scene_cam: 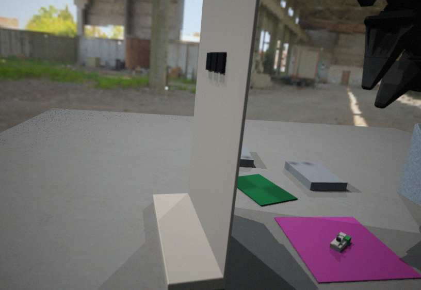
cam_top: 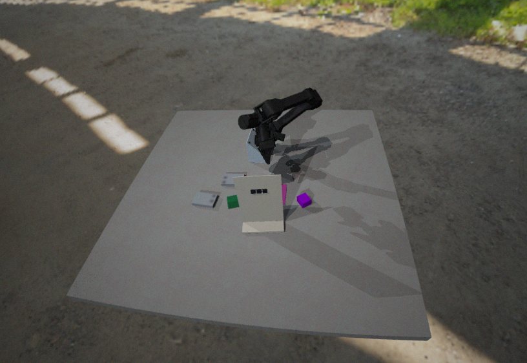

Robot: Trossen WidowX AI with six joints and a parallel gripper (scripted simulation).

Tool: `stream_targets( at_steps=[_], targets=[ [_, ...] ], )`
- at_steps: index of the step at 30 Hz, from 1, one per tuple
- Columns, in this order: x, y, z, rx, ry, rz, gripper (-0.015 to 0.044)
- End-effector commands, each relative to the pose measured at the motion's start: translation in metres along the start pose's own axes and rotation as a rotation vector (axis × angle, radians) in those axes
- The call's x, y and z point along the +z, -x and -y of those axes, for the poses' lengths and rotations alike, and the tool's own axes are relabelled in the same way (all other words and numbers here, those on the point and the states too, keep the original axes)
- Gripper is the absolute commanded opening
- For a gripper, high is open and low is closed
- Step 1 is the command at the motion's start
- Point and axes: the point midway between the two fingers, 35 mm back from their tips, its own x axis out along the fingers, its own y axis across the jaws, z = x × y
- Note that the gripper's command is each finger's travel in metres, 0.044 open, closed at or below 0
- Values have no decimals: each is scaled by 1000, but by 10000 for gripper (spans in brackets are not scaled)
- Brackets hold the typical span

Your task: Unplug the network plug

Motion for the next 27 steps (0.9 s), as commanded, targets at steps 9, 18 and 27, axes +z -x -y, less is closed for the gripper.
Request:
stream_targets(
  at_steps=[9, 18, 27],
  targets=[
    [2, 30, 19, -7, 2, 8, 156],
    [5, 43, 26, -15, 5, 16, 209],
    [5, 43, 26, -15, 5, 16, 440]
  ],
)
